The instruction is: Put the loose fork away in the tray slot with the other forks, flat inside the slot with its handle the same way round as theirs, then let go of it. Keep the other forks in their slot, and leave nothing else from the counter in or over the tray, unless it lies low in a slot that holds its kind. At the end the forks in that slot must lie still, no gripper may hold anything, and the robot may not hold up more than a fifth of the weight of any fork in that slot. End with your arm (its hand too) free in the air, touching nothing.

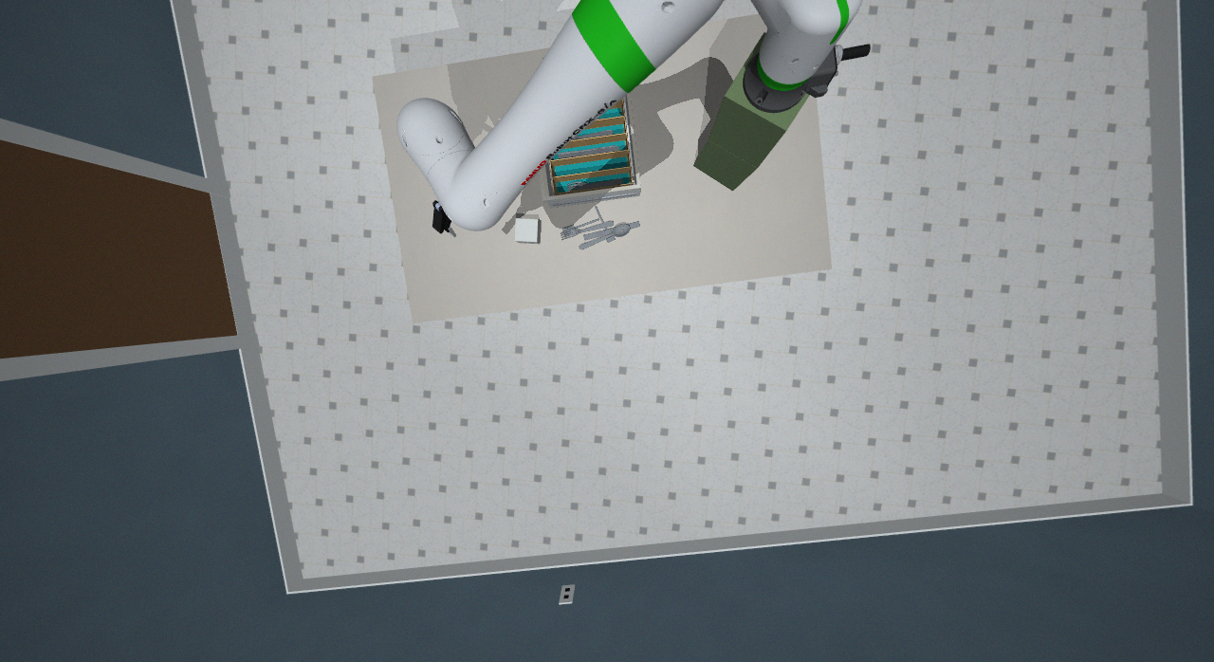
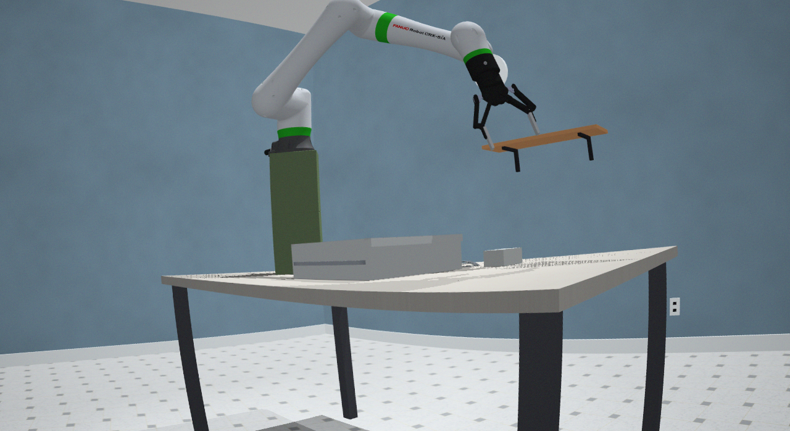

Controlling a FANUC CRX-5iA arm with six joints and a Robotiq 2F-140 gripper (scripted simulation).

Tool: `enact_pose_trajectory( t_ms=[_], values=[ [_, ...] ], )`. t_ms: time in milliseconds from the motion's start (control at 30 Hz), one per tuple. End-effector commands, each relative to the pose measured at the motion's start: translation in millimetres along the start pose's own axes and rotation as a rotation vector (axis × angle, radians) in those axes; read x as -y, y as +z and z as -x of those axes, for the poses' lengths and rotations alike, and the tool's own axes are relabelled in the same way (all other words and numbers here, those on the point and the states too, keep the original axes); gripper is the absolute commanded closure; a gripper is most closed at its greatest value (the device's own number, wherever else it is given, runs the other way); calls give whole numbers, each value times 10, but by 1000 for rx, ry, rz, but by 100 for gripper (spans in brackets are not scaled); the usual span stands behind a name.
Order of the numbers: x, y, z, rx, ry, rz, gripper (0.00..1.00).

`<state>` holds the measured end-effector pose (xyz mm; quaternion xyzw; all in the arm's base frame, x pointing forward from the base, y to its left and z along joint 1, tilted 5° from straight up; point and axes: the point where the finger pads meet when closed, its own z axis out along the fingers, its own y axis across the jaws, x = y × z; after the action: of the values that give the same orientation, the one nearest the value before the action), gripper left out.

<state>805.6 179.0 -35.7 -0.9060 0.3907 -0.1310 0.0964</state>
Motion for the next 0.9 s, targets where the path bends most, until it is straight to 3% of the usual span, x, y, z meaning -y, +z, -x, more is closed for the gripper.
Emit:
enact_pose_trajectory(
  t_ms=[0, 567, 633, 733, 867],
  values=[
    [3, -3, -1, 0, 0, 0, 0],
    [-2, 2, 6, 0, -3, 0, 0],
    [-91, 86, 151, 7, -63, 14, 0],
    [-476, 354, 674, 47, -331, 73, 0],
    [-834, 553, 1105, 73, -483, 103, 0]
  ],
)
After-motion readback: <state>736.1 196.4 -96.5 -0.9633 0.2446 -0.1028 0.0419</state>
